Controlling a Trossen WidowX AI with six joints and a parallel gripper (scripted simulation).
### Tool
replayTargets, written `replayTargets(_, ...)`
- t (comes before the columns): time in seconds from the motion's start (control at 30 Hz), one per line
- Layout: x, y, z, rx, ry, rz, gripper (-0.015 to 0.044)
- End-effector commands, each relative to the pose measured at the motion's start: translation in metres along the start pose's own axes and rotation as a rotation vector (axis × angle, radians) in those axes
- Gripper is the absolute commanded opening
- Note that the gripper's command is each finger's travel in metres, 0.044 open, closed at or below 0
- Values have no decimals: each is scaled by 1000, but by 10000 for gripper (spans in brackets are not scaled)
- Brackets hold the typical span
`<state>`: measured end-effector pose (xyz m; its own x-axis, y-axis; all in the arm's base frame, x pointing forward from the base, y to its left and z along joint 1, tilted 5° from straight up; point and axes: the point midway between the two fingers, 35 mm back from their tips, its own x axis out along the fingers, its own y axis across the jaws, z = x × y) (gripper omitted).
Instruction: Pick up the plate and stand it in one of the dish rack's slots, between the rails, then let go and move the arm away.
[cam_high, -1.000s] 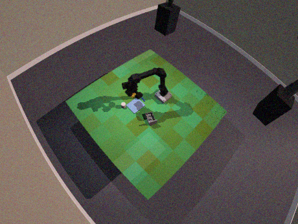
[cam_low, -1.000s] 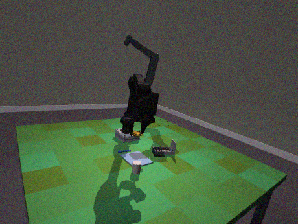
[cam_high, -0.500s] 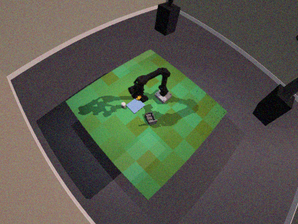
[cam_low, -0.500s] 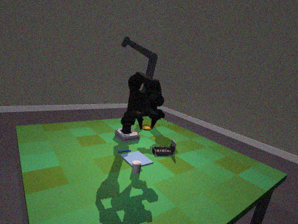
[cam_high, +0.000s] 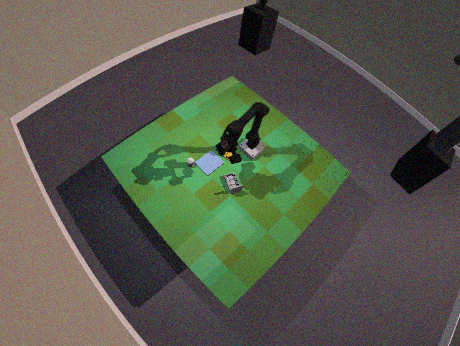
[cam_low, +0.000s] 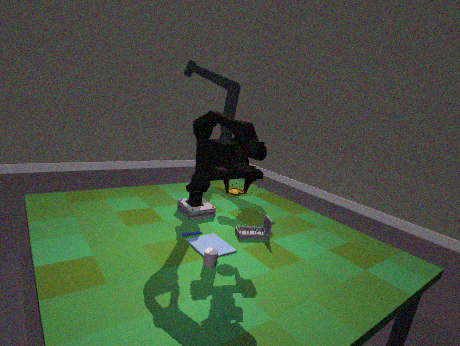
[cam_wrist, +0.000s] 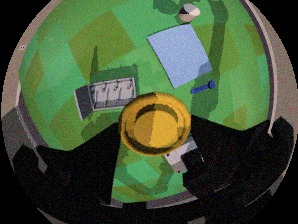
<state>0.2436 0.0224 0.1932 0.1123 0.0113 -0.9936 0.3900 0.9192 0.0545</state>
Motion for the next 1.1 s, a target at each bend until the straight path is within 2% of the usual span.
replayTargets(0.0,8,4,0,0,2,27,0)
replayTargets(0.57,78,40,43,-213,-66,400,0)
replayTargets(1.07,116,52,63,-452,-262,703,0)
